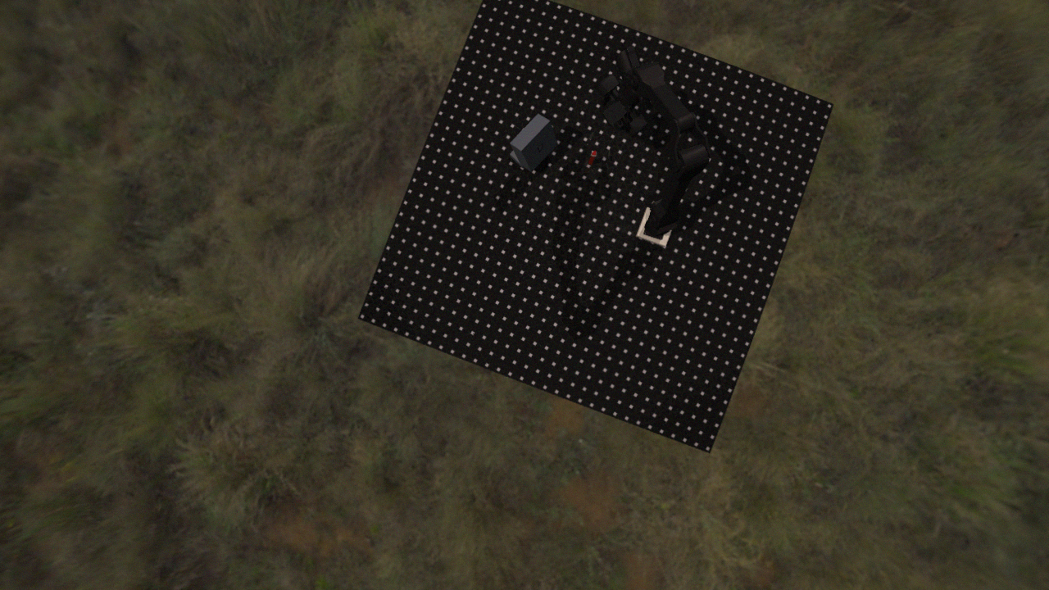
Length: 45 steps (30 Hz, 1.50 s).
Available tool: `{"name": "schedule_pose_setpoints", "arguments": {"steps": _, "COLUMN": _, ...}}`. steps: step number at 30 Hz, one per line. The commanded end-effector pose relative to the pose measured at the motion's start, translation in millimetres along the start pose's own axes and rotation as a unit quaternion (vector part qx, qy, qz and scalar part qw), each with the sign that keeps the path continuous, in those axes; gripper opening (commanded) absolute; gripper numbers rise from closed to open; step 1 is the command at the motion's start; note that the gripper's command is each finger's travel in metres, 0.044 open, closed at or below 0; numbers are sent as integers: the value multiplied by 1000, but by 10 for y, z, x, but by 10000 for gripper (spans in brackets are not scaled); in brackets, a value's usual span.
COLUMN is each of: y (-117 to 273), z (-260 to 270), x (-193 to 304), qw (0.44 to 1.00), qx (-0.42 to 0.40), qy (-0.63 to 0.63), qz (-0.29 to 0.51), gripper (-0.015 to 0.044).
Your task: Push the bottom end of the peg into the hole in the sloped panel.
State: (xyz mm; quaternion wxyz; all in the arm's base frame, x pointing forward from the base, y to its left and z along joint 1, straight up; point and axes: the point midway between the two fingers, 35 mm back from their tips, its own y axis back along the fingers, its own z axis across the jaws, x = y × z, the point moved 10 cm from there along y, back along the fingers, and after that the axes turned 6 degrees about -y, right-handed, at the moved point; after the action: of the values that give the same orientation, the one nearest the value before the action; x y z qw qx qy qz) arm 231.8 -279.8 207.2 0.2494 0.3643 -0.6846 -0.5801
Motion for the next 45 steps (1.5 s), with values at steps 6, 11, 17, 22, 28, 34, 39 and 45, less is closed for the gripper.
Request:
{"name": "schedule_pose_setpoints", "arguments": {"steps": 6, "y": 47, "z": 59, "x": -398, "qw": 994, "qx": -27, "qy": 109, "qz": 2, "gripper": 440}}
{"name": "schedule_pose_setpoints", "arguments": {"steps": 11, "y": 73, "z": 108, "x": -612, "qw": 985, "qx": -42, "qy": 170, "qz": 3, "gripper": 440}}
{"name": "schedule_pose_setpoints", "arguments": {"steps": 17, "y": 109, "z": 186, "x": -857, "qw": 968, "qx": -60, "qy": 243, "qz": 3, "gripper": 440}}
{"name": "schedule_pose_setpoints", "arguments": {"steps": 22, "y": 142, "z": 271, "x": -1040, "qw": 952, "qx": -73, "qy": 299, "qz": 3, "gripper": 440}}
{"name": "schedule_pose_setpoints", "arguments": {"steps": 28, "y": 185, "z": 386, "x": -1243, "qw": 927, "qx": -89, "qy": 364, "qz": 3, "gripper": 440}}
{"name": "schedule_pose_setpoints", "arguments": {"steps": 34, "y": 192, "z": 410, "x": -1279, "qw": 921, "qx": -92, "qy": 378, "qz": 3, "gripper": 440}}
{"name": "schedule_pose_setpoints", "arguments": {"steps": 39, "y": 140, "z": 413, "x": -1276, "qw": 921, "qx": -92, "qy": 378, "qz": 3, "gripper": 440}}
{"name": "schedule_pose_setpoints", "arguments": {"steps": 45, "y": 42, "z": 422, "x": -1270, "qw": 921, "qx": -92, "qy": 378, "qz": 3, "gripper": 440}}
